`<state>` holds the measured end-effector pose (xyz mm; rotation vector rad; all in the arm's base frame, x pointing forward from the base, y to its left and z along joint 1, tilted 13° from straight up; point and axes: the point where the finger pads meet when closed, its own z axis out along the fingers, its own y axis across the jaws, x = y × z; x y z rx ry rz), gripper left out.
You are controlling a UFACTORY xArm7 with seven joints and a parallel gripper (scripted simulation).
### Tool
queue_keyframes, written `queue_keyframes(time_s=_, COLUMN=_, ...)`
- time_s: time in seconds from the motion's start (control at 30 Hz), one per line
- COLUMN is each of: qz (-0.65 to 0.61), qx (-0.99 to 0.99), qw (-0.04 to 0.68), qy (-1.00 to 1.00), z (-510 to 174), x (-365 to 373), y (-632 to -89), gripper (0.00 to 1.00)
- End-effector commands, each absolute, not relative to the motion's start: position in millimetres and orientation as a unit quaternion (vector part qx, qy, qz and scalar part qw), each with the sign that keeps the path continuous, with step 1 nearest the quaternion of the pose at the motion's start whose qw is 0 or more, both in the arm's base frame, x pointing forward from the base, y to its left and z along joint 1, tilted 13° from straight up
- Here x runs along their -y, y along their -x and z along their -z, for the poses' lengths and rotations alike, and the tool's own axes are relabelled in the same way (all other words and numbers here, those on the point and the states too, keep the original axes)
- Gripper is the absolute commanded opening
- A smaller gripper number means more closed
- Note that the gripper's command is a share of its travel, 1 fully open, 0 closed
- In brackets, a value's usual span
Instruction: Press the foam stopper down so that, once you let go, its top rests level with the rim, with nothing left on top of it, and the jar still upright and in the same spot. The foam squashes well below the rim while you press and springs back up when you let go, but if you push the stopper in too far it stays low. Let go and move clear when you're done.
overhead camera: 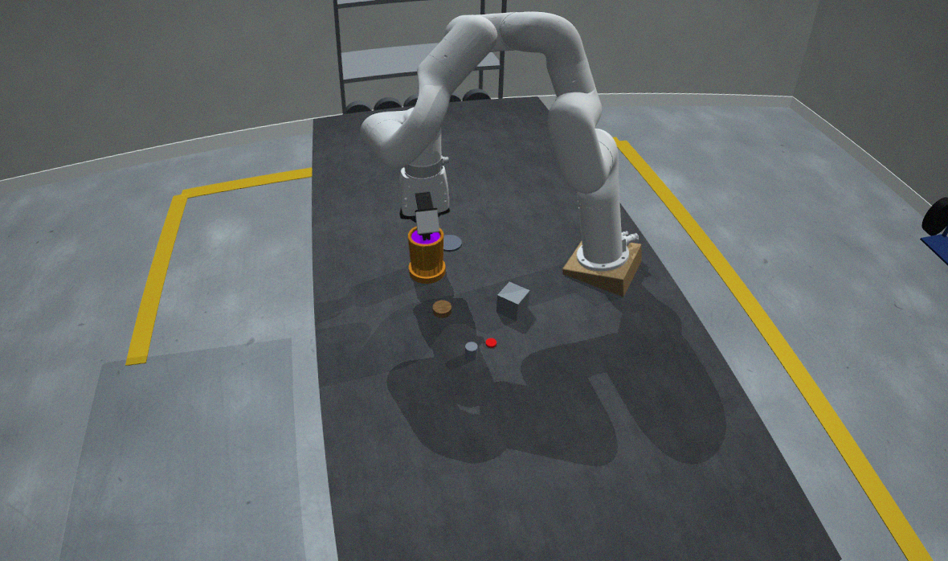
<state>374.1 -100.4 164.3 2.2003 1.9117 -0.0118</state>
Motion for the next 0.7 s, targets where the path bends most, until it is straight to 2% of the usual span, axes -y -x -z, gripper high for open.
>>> queue_keyframes(time_s=0.0, qz=0.004, qx=-0.652, qw=0.114, qy=-0.75, z=-165.4, x=100.3, y=-374.8, gripper=0.0)
queue_keyframes(time_s=0.67, qz=0.004, qx=-0.652, qw=0.114, qy=-0.75, z=-203.4, x=93.5, y=-369.2, gripper=0.0)
